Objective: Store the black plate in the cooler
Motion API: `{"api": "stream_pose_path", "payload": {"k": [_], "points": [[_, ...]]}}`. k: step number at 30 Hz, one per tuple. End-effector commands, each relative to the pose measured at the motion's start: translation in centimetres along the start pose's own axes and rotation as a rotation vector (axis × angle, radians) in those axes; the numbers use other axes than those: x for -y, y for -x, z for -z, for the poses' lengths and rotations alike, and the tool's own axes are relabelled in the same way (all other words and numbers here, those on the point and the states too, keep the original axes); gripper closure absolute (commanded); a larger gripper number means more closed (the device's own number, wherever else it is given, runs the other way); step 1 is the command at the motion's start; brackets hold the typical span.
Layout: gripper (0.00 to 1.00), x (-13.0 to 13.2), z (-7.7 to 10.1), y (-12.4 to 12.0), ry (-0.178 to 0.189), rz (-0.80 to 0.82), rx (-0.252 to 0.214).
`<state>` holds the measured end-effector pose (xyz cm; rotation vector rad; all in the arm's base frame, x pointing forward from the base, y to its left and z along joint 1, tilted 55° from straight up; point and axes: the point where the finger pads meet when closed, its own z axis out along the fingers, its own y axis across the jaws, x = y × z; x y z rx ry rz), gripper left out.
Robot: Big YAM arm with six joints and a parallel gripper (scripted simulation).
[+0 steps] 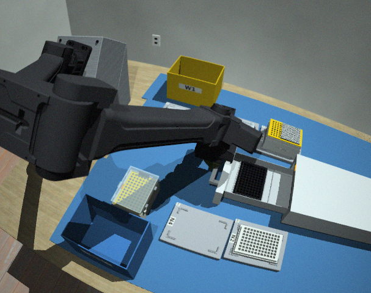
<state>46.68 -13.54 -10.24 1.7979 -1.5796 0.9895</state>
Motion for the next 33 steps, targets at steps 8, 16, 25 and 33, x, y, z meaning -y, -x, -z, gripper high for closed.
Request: {"api": "stream_pose_path", "payload": {"k": [8, 16, 25, 33], "points": [[1.0, 2.1, 1.7, 0.4, -0.052, -0.014, 0.001], [1.0, 2.1, 1.7, 0.4, -0.052, -0.014, 0.001], [1.0, 2.3, 1.3, 1.2, -0.036, 0.006, 0.006], [1.0, 3.2, 1.4, 1.1, -0.036, 0.006, 0.007]]}}
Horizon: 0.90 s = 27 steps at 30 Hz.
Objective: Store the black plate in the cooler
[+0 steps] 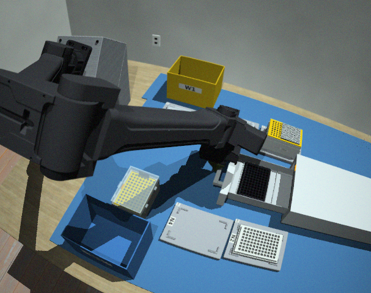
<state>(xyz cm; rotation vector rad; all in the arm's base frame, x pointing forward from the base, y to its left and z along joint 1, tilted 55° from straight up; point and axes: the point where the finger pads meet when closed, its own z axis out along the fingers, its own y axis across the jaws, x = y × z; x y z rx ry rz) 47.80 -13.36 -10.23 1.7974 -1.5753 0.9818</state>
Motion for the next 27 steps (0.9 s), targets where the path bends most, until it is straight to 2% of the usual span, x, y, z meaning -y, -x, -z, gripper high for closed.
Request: {"api": "stream_pose_path", "payload": {"k": [1, 14, 15, 18, 21, 27], "points": [[1.0, 2.2, 1.5, 1.0, -0.042, 0.001, 0.006], [1.0, 3.7, 1.5, 1.1, -0.042, 0.002, 0.006], [1.0, 4.4, 1.9, 0.5, -0.058, -0.016, 0.002], [1.0, 4.3, 1.6, 1.0, -0.043, 0.001, 0.006], [1.0, 4.9, 1.8, 0.8, -0.056, -0.012, 0.004], [1.0, 5.0, 1.9, 0.5, -0.059, -0.017, 0.002]]}}
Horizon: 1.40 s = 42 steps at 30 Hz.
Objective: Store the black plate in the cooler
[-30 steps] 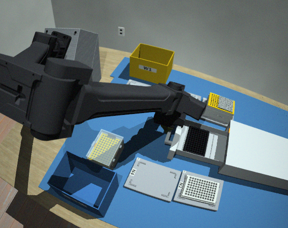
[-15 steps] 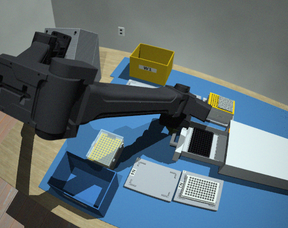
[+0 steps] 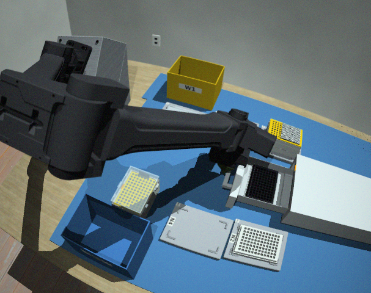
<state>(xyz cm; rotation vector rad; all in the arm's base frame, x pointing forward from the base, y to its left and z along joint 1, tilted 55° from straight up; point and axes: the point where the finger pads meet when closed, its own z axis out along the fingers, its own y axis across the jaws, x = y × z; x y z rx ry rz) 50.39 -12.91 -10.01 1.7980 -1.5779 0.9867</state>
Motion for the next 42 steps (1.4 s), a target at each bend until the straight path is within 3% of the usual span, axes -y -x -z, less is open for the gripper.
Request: {"api": "stream_pose_path", "payload": {"k": [1, 31, 33, 42], "points": [[1.0, 2.4, 1.9, 0.5, -0.056, -0.014, 0.002], [1.0, 2.4, 1.9, 0.5, -0.056, -0.014, 0.002], [1.0, 2.1, 1.5, 1.1, -0.039, 0.005, 0.005], [1.0, 3.1, 1.6, 1.1, -0.041, 0.002, 0.006]]}}
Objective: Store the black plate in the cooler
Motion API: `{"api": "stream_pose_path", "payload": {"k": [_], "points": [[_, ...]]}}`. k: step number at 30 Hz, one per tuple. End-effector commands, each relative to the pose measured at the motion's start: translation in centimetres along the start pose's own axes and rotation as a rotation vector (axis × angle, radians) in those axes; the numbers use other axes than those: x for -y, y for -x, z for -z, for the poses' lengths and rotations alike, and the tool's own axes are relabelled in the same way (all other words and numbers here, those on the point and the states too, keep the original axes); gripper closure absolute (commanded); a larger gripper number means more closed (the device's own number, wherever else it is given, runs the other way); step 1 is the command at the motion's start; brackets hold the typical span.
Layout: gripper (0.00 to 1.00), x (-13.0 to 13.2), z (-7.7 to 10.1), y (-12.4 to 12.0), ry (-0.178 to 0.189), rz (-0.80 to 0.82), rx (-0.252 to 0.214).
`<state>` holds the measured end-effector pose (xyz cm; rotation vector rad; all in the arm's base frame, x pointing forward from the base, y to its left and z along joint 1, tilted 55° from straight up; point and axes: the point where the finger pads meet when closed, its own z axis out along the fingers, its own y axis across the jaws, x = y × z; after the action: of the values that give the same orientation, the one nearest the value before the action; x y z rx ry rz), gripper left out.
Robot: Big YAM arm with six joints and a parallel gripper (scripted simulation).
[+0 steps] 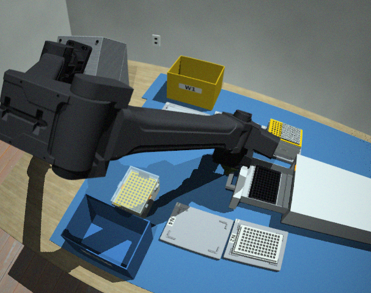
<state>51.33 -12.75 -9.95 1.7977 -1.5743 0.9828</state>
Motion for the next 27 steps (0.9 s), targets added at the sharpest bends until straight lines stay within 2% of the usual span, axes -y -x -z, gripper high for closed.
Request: {"api": "stream_pose_path", "payload": {"k": [1, 13, 14, 16, 22, 27], "points": [[1.0, 2.3, 1.6, 1.1, -0.045, -0.002, 0.007], [1.0, 3.6, 1.7, 1.1, -0.044, 0.001, 0.006], [1.0, 4.2, 1.9, 0.7, -0.058, -0.015, 0.003], [1.0, 4.0, 1.7, 1.2, -0.043, 0.001, 0.006], [1.0, 4.9, 1.8, 1.2, -0.045, 0.0, 0.007], [1.0, 5.6, 2.3, 0.4, -0.064, -0.023, 0.002]]}}
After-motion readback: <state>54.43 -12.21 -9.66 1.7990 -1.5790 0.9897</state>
